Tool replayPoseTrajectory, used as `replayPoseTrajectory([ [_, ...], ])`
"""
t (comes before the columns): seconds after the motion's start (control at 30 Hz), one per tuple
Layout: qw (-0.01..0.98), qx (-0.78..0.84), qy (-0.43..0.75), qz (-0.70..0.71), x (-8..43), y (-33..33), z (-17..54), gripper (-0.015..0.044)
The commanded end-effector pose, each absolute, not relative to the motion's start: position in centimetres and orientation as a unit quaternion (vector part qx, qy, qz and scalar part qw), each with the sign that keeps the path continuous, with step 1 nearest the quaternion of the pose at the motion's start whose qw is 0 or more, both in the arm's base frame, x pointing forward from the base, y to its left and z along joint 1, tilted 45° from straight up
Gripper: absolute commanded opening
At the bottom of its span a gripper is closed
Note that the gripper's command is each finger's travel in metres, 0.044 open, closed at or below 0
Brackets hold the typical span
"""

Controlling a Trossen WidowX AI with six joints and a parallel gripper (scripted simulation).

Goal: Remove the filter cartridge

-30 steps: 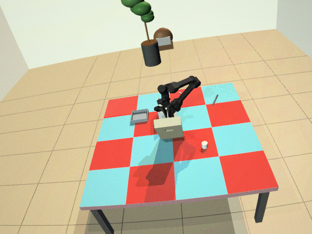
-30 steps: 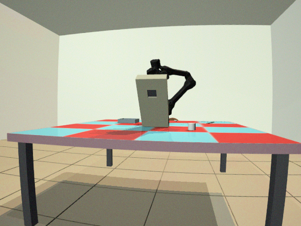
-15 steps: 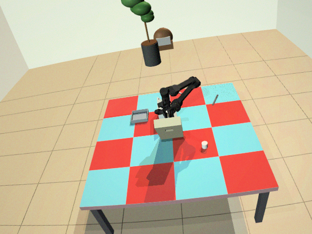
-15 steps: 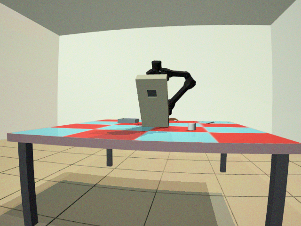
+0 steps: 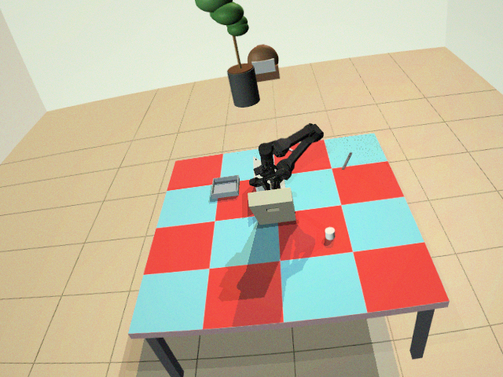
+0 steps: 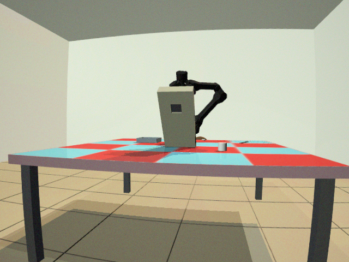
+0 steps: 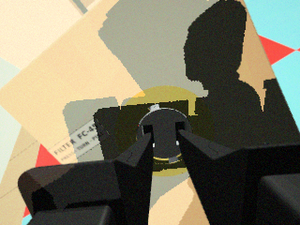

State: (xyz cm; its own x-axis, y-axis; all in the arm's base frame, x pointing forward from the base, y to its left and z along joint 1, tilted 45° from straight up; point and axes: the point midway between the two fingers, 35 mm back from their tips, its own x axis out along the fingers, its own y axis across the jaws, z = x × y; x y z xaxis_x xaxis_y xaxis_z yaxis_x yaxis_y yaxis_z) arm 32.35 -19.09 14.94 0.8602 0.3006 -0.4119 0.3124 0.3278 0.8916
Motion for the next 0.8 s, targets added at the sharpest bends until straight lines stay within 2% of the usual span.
replayPoseTrajectory([
  [0.0,0.77,0.581,0.264,-0.006,32.38,-19.2,14.9,0.0102],
  [0.77,0.77,0.581,0.264,-0.006,33.23,-18.91,14.55,0.0102],
])
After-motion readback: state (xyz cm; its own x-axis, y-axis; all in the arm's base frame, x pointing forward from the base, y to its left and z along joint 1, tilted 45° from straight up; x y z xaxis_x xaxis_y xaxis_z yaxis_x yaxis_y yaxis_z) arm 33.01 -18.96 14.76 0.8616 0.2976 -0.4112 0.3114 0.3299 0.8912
